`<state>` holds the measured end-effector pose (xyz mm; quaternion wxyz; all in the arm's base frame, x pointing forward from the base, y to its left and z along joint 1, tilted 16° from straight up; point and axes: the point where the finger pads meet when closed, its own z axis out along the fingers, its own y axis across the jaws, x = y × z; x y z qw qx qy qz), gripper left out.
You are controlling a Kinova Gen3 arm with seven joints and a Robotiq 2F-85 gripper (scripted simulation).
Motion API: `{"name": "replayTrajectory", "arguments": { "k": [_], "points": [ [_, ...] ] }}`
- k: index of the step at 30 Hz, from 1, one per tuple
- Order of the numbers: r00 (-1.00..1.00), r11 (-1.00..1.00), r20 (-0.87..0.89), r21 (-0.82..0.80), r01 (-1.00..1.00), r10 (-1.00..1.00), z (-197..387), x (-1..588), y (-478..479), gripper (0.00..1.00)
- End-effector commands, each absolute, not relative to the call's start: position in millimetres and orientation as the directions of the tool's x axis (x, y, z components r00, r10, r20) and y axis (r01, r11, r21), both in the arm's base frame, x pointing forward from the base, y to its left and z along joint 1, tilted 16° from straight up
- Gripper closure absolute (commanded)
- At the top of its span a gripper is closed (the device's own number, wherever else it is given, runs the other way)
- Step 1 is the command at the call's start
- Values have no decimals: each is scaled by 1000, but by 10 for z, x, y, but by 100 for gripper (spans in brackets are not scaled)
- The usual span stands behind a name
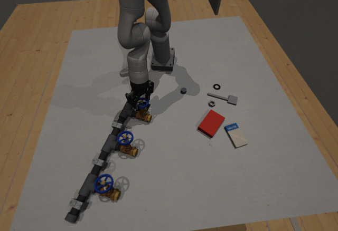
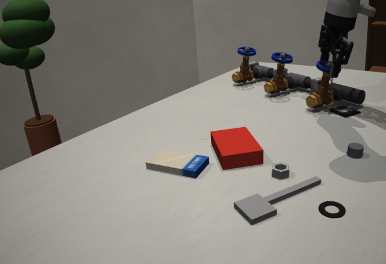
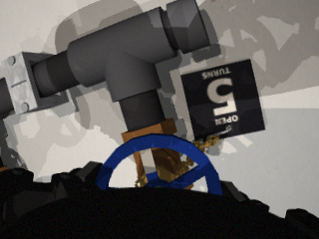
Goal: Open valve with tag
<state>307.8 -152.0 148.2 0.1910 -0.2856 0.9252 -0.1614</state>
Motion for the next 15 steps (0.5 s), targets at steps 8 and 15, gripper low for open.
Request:
{"name": "replayTrajectory", "arguments": {
  "k": [8,15],
  "points": [
    [-762,779,-259,-419,-466,-594,1482,3079,-1520,0],
    [-762,779,-259,-419,-466,-594,1482,3079,-1520,0]
  ]
}}
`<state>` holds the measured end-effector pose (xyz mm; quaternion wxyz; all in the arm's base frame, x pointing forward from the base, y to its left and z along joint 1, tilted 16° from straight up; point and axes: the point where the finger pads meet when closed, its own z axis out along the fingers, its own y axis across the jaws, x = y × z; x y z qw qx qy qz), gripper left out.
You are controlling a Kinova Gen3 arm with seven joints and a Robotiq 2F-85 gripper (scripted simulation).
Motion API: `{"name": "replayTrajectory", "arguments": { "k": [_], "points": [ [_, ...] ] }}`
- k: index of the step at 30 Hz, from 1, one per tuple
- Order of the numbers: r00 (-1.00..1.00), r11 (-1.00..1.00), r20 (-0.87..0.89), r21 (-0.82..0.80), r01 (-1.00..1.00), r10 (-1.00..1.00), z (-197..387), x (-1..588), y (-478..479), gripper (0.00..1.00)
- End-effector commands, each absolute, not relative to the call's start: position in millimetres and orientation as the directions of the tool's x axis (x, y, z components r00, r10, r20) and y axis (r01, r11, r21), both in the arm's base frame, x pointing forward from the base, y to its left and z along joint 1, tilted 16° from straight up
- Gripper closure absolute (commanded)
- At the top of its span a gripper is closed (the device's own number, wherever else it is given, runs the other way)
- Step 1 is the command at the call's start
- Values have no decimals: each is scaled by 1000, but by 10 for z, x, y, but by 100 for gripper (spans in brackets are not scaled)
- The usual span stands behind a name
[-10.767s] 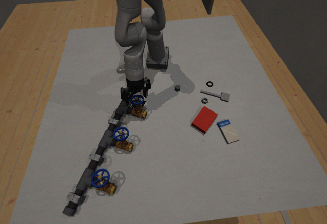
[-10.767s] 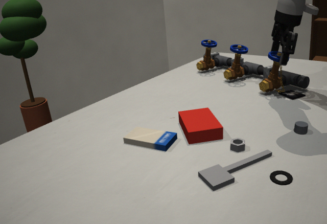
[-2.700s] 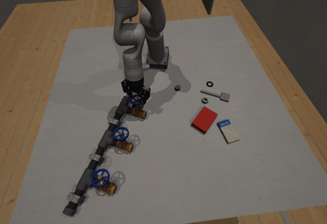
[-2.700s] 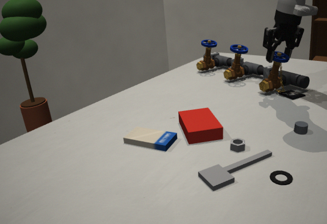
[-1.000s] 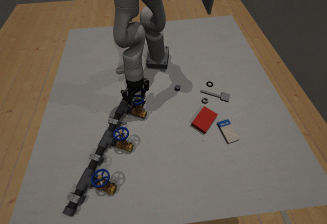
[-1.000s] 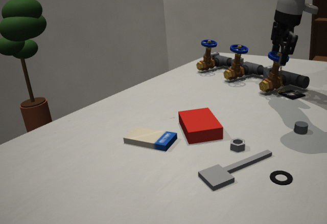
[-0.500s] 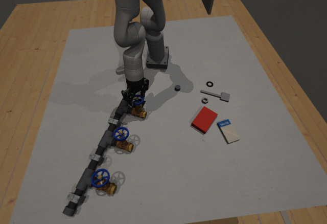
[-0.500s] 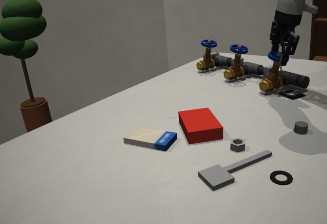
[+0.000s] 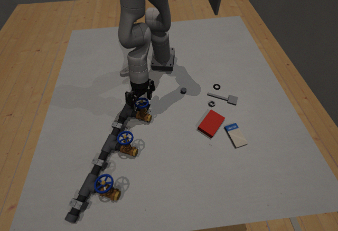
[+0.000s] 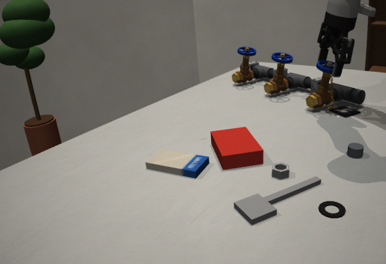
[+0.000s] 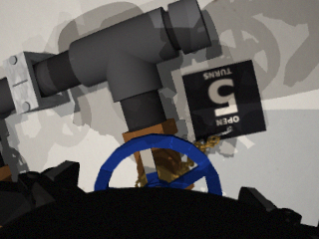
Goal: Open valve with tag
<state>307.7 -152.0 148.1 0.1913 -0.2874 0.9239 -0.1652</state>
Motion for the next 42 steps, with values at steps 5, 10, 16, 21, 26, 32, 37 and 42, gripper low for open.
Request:
{"name": "replayTrajectory", "arguments": {
  "k": [5,10,16,21,26,32,37,42],
  "points": [
    [-762,779,-259,-419,-466,-594,1482,3079,-1520,0],
    [-762,779,-259,-419,-466,-594,1482,3079,-1520,0],
    [-762,780,-259,-419,-466,-594,1482,3079,-1520,0],
    [-763,781,-259,-418,-465,-593,1482,3079,-1520,0],
    [-767,786,-264,-415,-457,-585,1482,3079,-1520,0],
    [-775,796,-270,-411,-444,-572,1482,3079,-1520,0],
    [-790,816,-285,-401,-416,-543,1482,3079,-1520,0],
    [-811,844,-306,-385,-373,-499,1482,3079,-1520,0]
  ]
}}
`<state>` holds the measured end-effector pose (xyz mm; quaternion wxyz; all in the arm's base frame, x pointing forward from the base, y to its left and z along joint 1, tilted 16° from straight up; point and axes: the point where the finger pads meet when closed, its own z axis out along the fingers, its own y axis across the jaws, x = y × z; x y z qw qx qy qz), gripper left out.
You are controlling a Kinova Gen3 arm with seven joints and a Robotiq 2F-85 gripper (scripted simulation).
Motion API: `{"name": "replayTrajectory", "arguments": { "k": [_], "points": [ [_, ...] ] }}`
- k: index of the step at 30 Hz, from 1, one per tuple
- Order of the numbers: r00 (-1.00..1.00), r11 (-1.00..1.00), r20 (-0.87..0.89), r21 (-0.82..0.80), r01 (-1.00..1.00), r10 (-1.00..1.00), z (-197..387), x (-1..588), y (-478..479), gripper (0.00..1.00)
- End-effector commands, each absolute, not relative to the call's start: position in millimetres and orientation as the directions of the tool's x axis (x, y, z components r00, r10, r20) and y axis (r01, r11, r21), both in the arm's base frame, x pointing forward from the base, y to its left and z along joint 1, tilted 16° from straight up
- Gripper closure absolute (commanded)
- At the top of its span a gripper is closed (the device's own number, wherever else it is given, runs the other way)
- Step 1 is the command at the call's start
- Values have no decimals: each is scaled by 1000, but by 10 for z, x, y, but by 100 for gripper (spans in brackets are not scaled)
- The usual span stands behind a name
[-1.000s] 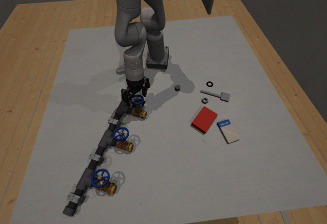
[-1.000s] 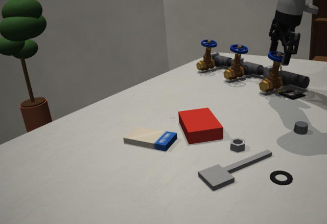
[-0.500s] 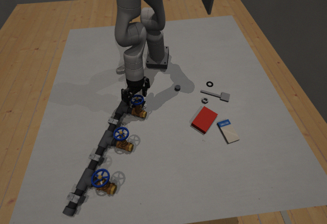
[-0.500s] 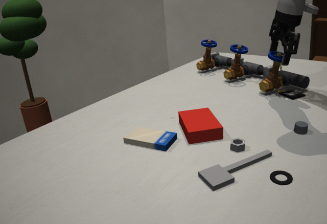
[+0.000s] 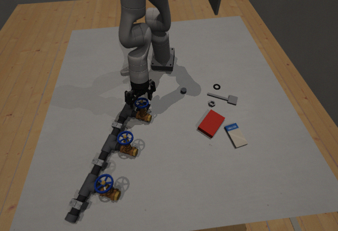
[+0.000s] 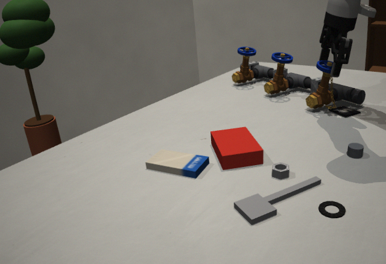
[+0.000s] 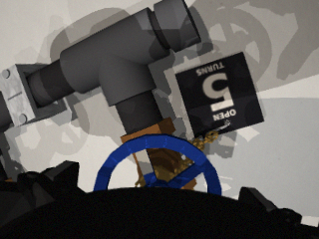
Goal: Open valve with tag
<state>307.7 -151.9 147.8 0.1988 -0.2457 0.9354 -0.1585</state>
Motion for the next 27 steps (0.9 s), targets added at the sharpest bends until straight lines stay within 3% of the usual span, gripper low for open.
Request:
{"name": "replayTrajectory", "arguments": {
  "k": [1,27],
  "points": [
    [-816,850,-311,-381,-363,-487,1482,3079,-1520,0],
    [-890,980,-454,-189,66,-28,1482,3079,-1520,0]
  ]
}}
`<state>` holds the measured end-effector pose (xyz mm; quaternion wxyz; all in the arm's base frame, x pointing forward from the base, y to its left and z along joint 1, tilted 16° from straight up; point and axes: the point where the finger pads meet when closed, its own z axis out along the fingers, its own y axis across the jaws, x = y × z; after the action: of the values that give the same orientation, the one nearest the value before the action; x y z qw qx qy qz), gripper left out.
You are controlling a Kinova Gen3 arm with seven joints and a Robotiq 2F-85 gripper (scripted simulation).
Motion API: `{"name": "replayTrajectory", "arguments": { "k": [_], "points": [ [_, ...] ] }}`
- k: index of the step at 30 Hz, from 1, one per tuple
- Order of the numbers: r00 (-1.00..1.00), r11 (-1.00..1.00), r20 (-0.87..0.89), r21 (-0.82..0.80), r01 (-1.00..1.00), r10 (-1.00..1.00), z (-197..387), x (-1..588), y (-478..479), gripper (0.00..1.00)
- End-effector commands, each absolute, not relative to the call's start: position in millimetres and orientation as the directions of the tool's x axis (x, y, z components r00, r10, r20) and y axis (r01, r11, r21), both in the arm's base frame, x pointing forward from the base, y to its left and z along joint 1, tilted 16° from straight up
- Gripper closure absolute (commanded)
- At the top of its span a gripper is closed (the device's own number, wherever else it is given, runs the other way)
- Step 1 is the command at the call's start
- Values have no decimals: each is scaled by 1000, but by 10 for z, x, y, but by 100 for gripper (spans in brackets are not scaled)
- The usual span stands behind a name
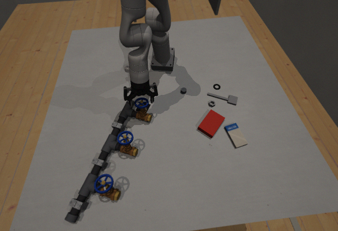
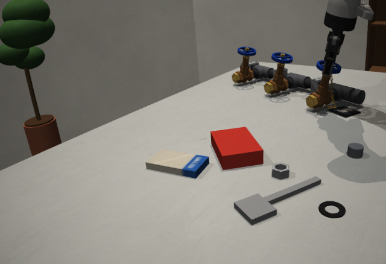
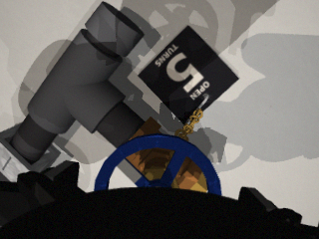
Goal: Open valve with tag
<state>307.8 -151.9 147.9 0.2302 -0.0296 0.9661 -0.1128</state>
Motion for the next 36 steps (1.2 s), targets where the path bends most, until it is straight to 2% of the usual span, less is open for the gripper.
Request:
{"name": "replayTrajectory", "arguments": {
  "k": [1,16,27,29,36],
  "points": [
    [-888,980,-460,-175,93,2,1482,3079,-1520,0],
    [-759,882,-490,42,470,428,1483,3079,-1520,0],
    [-500,628,-430,240,740,752,1483,3079,-1520,0],
    [-500,628,-430,240,740,752,1483,3079,-1520,0],
    [-284,405,-350,346,847,893,1483,3080,-1520,0]
  ]
}}
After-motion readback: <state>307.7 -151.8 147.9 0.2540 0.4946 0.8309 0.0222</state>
